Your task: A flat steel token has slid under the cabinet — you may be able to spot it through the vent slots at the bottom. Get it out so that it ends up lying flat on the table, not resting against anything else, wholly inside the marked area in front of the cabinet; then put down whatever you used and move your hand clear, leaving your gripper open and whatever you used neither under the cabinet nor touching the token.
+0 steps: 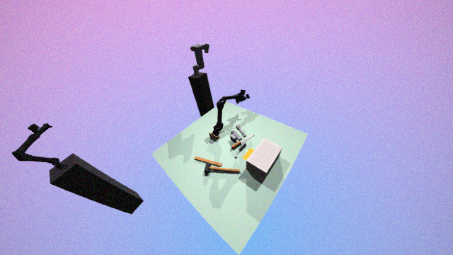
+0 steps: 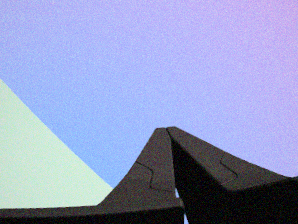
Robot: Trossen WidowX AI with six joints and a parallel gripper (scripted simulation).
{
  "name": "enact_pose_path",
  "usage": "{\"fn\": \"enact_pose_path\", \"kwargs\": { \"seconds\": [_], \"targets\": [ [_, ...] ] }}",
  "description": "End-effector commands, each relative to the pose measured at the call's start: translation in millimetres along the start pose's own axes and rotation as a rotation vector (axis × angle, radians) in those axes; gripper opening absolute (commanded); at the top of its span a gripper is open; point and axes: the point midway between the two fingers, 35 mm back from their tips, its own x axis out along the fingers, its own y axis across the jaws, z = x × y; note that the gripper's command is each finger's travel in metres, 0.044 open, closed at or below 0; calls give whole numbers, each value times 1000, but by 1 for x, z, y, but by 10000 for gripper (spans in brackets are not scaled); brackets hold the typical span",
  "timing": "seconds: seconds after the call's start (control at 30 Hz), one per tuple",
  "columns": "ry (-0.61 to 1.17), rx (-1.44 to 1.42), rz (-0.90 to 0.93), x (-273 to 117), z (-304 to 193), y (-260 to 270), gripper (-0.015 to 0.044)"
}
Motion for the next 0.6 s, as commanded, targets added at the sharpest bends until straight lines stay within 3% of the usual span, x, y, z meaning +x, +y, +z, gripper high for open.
{"fn": "enact_pose_path", "kwargs": {
  "seconds": [0.0,0.57],
  "targets": [
    [98,65,3,8,-39,-6,0],
    [503,390,-111,-31,-207,-43,0]
  ]
}}
